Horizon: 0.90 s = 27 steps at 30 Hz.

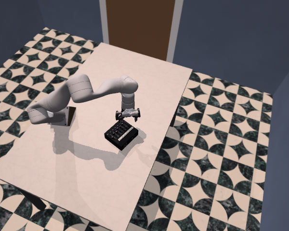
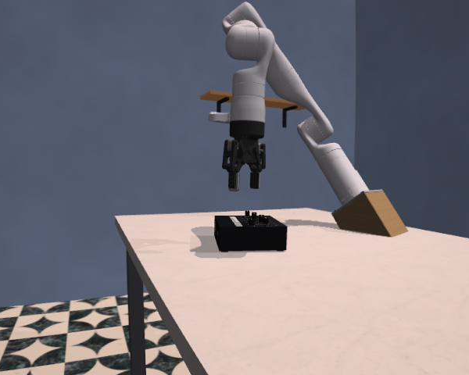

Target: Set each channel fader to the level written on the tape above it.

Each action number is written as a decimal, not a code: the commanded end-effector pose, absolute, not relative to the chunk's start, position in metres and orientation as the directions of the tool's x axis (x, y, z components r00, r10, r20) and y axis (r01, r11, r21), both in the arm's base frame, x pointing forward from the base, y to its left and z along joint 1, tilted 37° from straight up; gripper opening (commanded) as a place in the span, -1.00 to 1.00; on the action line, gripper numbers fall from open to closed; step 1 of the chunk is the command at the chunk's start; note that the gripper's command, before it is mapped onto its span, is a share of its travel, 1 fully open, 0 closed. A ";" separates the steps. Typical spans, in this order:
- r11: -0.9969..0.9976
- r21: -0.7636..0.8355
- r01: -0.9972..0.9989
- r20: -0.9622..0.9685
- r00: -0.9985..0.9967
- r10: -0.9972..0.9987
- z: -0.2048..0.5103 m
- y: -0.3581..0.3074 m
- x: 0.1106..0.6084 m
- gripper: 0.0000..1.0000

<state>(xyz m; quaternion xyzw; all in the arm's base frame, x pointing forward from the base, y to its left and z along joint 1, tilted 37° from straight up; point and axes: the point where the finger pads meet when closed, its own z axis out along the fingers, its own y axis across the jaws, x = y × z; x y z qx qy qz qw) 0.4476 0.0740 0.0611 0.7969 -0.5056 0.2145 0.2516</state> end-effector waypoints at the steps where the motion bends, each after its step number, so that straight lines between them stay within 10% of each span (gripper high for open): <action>1: -0.402 0.224 -0.888 0.579 0.453 -0.678 0.058 0.072 0.450 1.00; 27: -0.706 0.469 -0.531 0.378 0.843 -0.383 0.042 0.073 0.463 1.00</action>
